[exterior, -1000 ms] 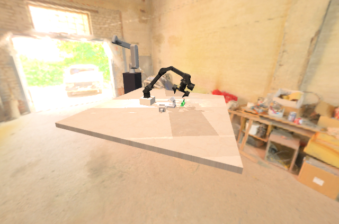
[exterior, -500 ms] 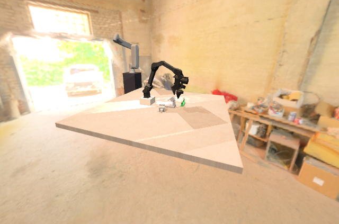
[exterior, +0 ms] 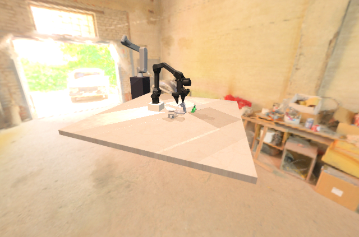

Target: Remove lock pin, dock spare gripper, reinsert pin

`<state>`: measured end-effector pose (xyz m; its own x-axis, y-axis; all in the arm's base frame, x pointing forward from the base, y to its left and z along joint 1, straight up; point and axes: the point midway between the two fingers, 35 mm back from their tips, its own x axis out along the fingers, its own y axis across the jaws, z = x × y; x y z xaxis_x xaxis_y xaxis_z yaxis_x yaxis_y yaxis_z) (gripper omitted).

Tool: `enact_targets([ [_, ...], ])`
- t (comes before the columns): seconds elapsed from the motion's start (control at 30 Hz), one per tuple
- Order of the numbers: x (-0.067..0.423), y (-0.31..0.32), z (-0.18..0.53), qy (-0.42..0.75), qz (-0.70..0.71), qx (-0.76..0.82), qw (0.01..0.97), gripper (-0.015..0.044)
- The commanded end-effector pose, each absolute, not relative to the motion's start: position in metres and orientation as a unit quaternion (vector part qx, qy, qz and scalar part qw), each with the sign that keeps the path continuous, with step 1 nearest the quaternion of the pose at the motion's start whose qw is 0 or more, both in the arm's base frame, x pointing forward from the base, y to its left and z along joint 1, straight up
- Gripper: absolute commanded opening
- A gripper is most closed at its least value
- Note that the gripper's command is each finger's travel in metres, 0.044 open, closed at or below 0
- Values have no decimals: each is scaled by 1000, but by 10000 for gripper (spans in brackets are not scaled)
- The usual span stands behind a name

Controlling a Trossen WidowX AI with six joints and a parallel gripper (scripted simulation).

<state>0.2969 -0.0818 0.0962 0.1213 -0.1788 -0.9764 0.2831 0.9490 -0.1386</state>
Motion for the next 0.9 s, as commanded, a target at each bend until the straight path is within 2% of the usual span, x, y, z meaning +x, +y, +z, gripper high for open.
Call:
enact_targets([
  [0.0, 240, -129, 103, 439, -464, 259, 724, 440],
  [0.1, 230, -136, 102, 394, -505, 294, 710, 440],
  [0.67, 233, -138, 101, 397, -505, 296, 707, 440],
  [0.87, 236, -139, 74, 397, -505, 296, 707, 440],
])
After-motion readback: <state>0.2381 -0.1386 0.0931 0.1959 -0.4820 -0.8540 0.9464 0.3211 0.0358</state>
